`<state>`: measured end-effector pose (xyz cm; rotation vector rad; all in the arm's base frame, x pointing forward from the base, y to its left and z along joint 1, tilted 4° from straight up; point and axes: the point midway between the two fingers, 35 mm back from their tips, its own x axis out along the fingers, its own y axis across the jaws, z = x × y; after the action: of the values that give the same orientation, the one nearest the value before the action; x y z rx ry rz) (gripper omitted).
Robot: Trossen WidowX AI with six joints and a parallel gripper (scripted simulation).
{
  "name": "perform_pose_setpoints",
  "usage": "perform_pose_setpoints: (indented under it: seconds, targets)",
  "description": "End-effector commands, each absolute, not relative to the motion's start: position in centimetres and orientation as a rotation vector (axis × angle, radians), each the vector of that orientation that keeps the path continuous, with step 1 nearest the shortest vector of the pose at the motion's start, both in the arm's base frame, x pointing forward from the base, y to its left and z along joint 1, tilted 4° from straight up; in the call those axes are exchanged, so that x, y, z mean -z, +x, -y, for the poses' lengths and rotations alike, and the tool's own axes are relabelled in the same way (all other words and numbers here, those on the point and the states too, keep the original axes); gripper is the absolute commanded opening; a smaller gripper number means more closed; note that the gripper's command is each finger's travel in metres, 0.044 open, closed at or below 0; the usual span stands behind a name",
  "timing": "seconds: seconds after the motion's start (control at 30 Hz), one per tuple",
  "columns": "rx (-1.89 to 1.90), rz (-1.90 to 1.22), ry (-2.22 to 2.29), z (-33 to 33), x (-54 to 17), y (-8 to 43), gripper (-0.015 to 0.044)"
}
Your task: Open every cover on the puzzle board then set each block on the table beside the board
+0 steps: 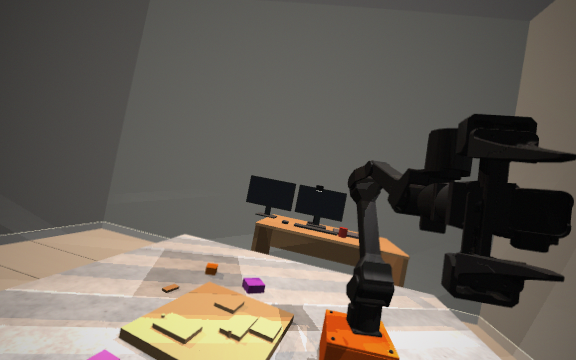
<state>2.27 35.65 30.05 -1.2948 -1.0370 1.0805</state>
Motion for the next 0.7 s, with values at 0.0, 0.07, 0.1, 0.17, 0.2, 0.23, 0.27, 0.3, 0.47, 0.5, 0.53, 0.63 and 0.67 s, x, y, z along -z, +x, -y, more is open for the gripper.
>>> perform_pose_setpoints:
  seconds: [0.0, 0.07, 0.1, 0.17, 0.2, 0.23, 0.27, 0.3, 0.47, 0.5, 0.53, 0.63, 0.67]
  targets:
    - [-1.081, 1.036, -1.295, -35.7, -30.0, 2.3, 0.0374]
    - [-1.081, 1.026, -1.297, -35.7, -29.9, 2.6, 0.0321]
    - [-1.081, 1.018, -1.299, -35.7, -29.8, 2.8, 0.0295]
    - [-1.081, 0.993, -1.305, -35.8, -29.5, 3.5, 0.0242]
    - [-1.081, 0.978, -1.308, -35.8, -29.4, 4.0, 0.0216]
    - [-1.081, 0.964, -1.311, -35.9, -29.2, 4.4, 0.019]
    - [-1.081, 0.949, -1.313, -35.9, -29.0, 4.8, 0.0164]
    - [-1.081, 0.933, -1.316, -35.9, -28.9, 5.3, 0.0137]
    - [-1.076, 0.842, -1.335, -35.8, -27.9, 7.6, 0.0006]
    - [-1.074, 0.823, -1.338, -35.8, -27.7, 8.1, 0.0]
    - [-1.073, 0.805, -1.341, -35.7, -27.5, 8.5, 0.0]
    - [-1.068, 0.748, -1.349, -35.5, -26.9, 9.9, 0.0]
    - [-1.067, 0.726, -1.349, -35.4, -26.7, 10.4, 0.0]
